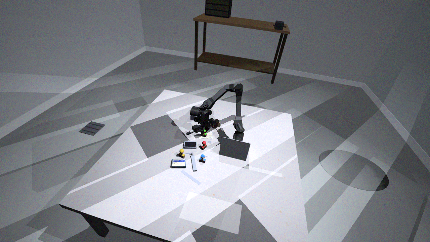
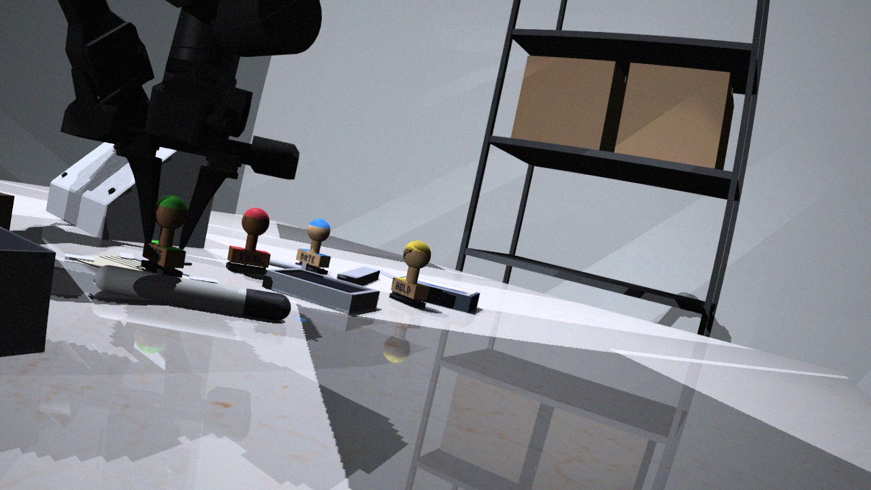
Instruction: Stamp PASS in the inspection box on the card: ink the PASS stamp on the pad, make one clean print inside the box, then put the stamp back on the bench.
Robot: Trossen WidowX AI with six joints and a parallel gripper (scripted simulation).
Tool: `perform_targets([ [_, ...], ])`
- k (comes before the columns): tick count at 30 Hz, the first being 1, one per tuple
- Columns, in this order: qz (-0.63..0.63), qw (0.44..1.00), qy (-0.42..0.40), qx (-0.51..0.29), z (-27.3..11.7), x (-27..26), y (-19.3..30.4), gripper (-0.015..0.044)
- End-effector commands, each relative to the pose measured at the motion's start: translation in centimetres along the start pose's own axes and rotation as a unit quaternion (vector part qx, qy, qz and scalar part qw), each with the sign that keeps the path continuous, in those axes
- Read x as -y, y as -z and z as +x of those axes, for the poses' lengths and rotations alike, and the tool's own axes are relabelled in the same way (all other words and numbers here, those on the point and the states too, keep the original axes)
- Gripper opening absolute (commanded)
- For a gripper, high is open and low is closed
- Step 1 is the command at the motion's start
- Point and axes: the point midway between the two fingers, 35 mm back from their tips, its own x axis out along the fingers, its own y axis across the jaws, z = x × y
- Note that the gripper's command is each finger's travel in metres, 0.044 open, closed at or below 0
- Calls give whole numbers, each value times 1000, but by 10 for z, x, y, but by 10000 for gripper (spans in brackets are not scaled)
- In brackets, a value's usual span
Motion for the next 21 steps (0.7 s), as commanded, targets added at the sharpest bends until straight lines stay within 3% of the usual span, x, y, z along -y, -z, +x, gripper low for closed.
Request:
perform_targets([
  [1, -2, 1000, 3, -1, 3, 0, 1, 0],
  [21, -2, 1000, 3, -1, 5, 0, 1, 0],
])
